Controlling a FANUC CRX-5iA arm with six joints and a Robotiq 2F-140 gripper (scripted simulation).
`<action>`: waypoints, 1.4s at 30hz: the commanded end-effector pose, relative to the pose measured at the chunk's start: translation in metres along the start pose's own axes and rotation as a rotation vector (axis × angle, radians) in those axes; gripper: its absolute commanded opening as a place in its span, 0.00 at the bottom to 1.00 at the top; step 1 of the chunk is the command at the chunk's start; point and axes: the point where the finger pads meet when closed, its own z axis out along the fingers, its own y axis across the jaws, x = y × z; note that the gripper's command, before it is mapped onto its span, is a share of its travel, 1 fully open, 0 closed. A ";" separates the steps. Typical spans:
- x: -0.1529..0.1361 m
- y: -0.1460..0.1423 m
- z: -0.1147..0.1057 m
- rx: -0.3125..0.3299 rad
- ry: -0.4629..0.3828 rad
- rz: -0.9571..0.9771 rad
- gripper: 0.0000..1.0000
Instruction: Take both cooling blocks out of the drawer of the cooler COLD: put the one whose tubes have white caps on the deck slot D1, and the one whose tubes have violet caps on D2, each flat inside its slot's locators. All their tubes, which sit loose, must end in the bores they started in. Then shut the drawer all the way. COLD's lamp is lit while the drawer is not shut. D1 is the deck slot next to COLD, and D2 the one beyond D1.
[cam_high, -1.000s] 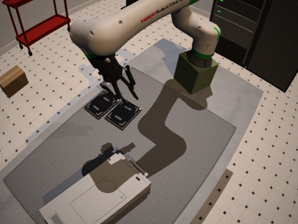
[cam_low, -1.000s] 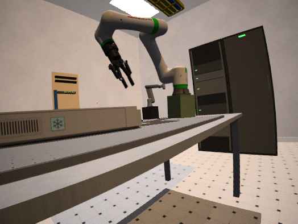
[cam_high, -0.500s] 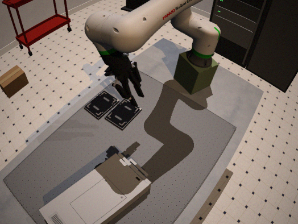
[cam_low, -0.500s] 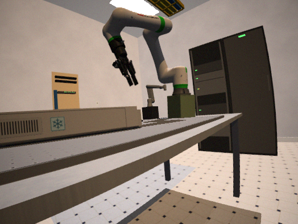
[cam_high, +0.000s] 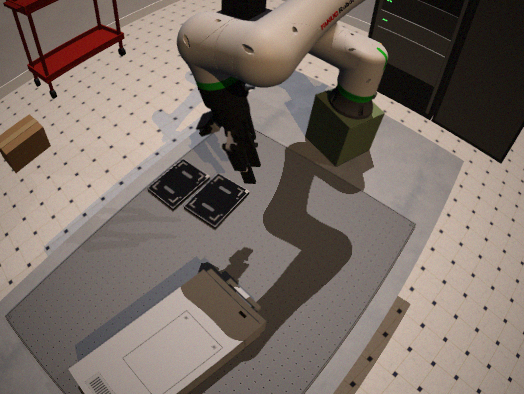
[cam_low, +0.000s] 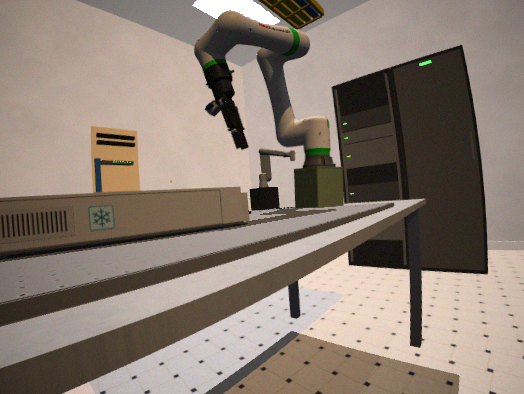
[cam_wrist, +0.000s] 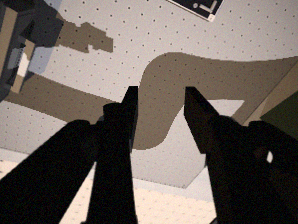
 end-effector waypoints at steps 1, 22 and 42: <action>-0.003 0.002 -0.001 0.010 0.029 -0.114 0.35; -0.030 0.023 0.005 0.006 0.130 -0.556 0.35; -0.049 0.044 0.015 -0.026 0.236 -1.023 0.35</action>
